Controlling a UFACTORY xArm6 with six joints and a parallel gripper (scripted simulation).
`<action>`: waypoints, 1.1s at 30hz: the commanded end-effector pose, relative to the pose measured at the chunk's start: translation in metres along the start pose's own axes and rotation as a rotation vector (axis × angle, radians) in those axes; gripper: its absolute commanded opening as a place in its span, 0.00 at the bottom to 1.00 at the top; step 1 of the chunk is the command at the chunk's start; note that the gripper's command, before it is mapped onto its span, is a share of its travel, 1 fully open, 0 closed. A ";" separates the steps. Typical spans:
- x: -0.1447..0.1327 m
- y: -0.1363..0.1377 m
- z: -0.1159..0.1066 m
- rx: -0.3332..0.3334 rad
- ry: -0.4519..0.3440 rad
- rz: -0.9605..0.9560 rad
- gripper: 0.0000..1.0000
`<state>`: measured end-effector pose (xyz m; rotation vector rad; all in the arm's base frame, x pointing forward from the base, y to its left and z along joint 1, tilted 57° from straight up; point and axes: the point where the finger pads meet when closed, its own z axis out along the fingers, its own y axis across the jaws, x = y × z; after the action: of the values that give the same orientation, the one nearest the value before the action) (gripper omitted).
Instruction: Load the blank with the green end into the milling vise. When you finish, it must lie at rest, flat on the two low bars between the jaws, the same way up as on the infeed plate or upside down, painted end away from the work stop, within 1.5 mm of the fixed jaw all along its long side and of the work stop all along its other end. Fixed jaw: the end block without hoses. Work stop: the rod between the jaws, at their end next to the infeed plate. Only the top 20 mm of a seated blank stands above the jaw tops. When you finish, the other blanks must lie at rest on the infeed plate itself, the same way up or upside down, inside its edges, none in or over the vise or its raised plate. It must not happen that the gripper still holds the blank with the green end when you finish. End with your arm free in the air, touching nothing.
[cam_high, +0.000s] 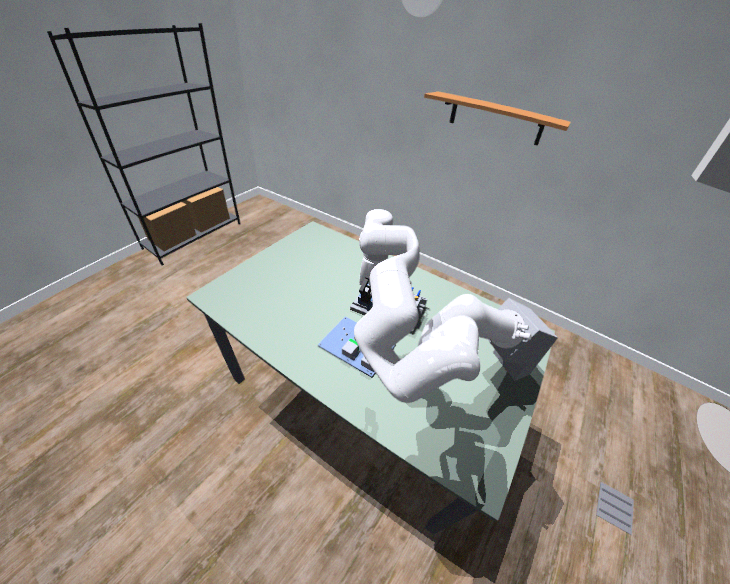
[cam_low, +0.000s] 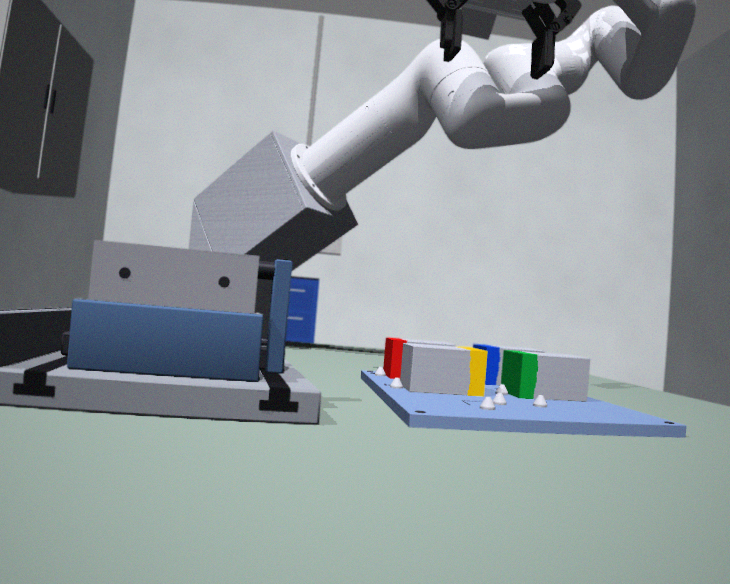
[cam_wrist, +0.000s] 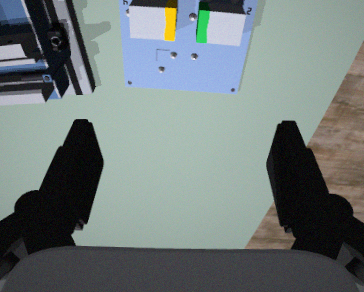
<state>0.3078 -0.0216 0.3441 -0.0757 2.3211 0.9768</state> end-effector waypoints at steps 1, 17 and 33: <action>-0.001 0.000 -0.001 0.000 -0.002 -0.103 1.00; -0.001 0.000 -0.001 0.000 -0.002 -0.304 1.00; -0.001 0.000 -0.001 -0.001 -0.002 -0.460 1.00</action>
<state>0.3078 -0.0216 0.3441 -0.5288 2.1820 0.7671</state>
